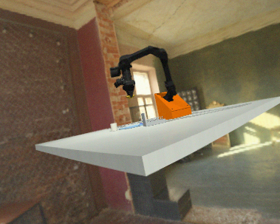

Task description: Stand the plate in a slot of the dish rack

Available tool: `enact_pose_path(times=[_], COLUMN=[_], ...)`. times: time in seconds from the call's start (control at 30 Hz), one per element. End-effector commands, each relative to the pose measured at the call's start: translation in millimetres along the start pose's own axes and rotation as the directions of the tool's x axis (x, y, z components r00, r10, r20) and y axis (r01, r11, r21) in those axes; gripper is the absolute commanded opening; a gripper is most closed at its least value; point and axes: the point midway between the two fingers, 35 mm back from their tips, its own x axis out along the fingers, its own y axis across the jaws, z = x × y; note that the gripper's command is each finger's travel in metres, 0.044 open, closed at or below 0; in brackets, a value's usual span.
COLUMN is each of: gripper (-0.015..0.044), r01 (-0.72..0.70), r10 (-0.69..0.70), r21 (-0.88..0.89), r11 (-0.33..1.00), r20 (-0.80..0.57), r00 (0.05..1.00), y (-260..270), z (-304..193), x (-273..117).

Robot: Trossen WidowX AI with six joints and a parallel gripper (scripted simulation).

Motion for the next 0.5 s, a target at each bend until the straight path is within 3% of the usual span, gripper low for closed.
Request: enact_pose_path(times=[0.0, 0.47], gripper=[0.0000, 0.0000], r01=[-0.002, -0.002], r10=[0.002, 0.005], r21=[0.154, 0.595], r11=[0.988, 0.804], r20=[-0.002, -0.003], r00=[1.000, 1.000], y=[20, 71], z=[-17, -73], x=[-2, -4])
